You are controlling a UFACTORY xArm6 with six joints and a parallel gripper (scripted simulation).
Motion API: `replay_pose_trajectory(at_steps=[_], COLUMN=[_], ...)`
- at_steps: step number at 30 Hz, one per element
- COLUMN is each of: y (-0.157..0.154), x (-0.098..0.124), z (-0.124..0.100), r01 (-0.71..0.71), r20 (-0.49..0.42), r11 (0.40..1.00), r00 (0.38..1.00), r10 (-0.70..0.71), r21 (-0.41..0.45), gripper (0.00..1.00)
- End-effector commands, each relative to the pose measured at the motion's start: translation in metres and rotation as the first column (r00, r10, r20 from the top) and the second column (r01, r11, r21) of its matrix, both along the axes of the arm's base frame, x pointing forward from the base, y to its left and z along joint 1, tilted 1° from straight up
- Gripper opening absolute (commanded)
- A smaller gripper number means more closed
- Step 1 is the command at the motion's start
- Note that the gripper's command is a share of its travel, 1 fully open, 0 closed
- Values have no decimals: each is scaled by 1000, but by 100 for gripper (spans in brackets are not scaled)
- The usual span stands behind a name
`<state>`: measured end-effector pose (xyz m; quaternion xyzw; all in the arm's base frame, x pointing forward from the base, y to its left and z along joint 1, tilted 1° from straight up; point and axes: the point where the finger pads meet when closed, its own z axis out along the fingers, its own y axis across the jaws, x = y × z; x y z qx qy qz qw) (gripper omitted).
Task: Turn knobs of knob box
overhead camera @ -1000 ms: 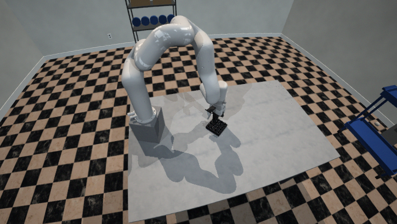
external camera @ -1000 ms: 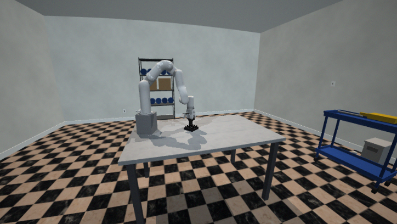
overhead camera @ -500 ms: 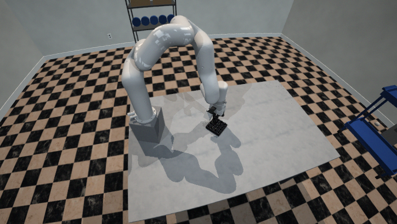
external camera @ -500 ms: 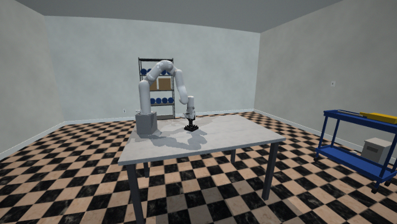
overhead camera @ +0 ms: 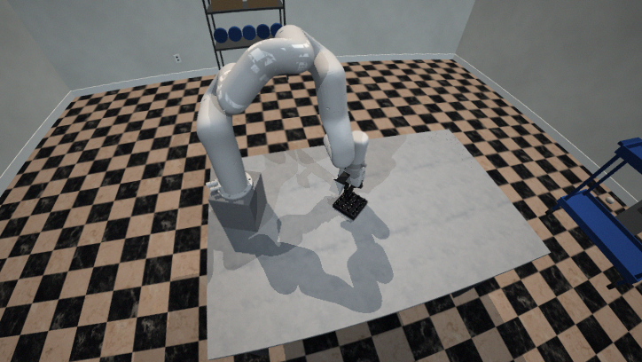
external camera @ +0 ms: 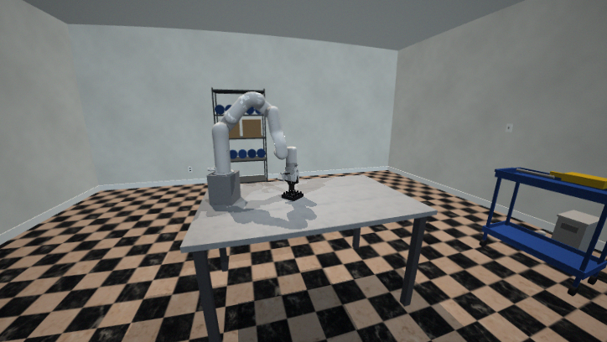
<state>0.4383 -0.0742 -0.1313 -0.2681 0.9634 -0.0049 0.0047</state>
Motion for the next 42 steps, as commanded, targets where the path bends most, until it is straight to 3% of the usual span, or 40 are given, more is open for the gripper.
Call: replay_pose_trajectory(at_steps=[1,6,7,34,42], y=[0,0,0,0,0], x=[2,2,2,2,1], z=[1,1,1,5,25], r01=[0,0,0,0,0], r20=[4,4,4,4,4], r11=[1000,1000,1000,1000,1000], r00=[1000,1000,1000,1000,1000], r10=[0,0,0,0,0], r21=[-1,-1,-1,-1,-1], gripper=[8,8,19,19,19])
